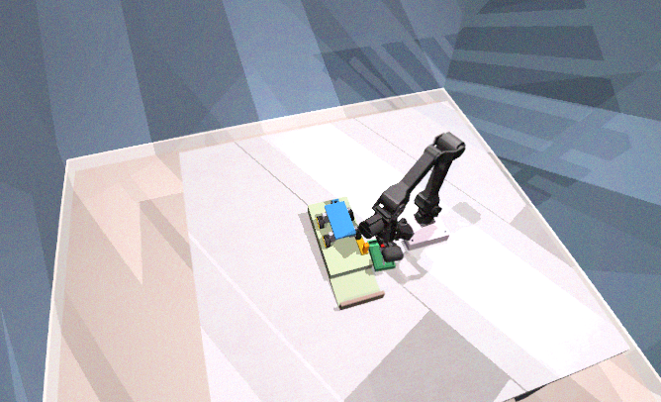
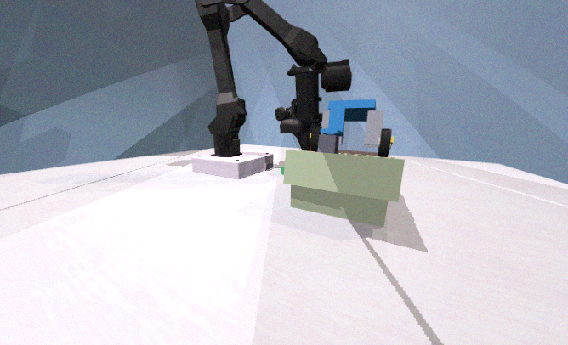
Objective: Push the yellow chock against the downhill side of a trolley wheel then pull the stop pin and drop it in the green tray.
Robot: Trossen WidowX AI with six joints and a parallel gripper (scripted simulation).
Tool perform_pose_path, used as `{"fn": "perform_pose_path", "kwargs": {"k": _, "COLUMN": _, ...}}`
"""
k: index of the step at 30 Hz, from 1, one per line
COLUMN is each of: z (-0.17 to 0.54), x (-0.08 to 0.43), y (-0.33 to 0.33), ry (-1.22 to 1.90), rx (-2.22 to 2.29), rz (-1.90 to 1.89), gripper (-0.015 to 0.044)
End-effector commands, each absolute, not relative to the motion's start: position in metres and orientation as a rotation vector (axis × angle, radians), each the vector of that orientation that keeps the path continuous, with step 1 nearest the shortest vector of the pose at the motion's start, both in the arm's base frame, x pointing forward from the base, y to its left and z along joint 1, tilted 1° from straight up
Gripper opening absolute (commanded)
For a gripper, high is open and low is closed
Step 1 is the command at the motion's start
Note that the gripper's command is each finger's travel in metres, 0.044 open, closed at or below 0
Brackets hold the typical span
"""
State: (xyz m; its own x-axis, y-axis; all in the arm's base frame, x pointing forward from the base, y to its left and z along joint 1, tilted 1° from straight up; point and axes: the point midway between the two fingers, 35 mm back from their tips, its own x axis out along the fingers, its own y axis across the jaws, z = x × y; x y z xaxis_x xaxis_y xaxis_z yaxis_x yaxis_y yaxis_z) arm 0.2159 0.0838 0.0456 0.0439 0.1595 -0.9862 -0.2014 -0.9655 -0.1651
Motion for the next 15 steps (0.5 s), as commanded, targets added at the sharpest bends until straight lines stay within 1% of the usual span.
{"fn": "perform_pose_path", "kwargs": {"k": 1, "z": 0.045, "x": 0.215, "y": 0.081, "ry": 0.033, "rx": -2.066, "rz": 2.007, "gripper": 0.019}}
{"fn": "perform_pose_path", "kwargs": {"k": 15, "z": 0.04, "x": 0.213, "y": 0.07, "ry": 0.034, "rx": -2.066, "rz": 2.007, "gripper": 0.019}}
